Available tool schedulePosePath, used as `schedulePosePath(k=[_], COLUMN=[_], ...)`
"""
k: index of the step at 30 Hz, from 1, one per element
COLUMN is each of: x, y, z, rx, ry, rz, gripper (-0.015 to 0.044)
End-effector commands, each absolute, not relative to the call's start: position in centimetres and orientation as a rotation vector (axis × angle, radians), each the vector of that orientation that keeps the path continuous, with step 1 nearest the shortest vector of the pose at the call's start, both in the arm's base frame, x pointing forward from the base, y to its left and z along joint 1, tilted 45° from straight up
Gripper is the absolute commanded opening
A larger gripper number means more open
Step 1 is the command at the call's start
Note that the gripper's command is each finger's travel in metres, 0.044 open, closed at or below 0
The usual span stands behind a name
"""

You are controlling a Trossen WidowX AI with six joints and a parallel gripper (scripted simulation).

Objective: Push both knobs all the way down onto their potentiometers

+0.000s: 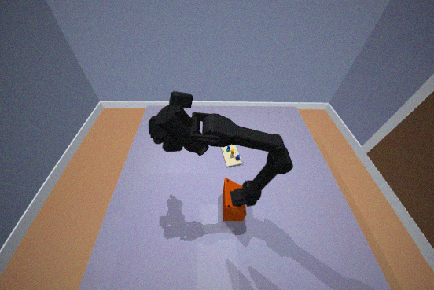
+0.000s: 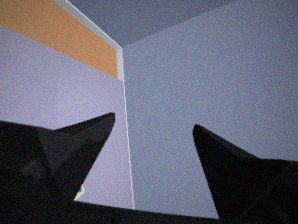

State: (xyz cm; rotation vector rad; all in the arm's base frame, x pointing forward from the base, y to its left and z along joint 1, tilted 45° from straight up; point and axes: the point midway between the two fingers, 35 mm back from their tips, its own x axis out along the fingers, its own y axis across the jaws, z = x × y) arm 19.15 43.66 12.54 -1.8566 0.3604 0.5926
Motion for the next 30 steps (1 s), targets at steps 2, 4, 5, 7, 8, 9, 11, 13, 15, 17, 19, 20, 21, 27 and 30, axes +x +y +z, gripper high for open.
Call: schedulePosePath(k=[2,4,5,7,8,9,11,13,15,17,19,20,21,27,30], x=[19.5,20.4,20.8,21.8,22.2,22.7,23.6,24.4,25.2,26.0,26.7,27.1,27.4,29.3,30.2], y=[43.4,42.8,42.4,41.7,41.3,40.9,40.1,39.3,38.5,37.7,36.9,36.5,36.2,33.7,32.5], z=[12.5,12.3,12.2,12.0,11.9,11.8,11.6,11.3,11.1,10.9,10.7,10.6,10.5,9.9,9.6], rx=[-1.840,-1.793,-1.767,-1.715,-1.689,-1.663,-1.610,-1.557,-1.504,-1.450,-1.395,-1.368,-1.341,-1.176,-1.093], ry=[0.374,0.411,0.430,0.469,0.487,0.506,0.541,0.575,0.608,0.638,0.665,0.678,0.691,0.760,0.789], rz=[0.584,0.560,0.547,0.519,0.505,0.490,0.460,0.428,0.396,0.362,0.327,0.310,0.292,0.180,0.122], gripper=[0.0348,0.0295,0.0269,0.0216,0.0190,0.0164,0.0111,0.0059,0.0006,0.0000,0.0000,0.0000,0.0000,0.0000,0.0000])
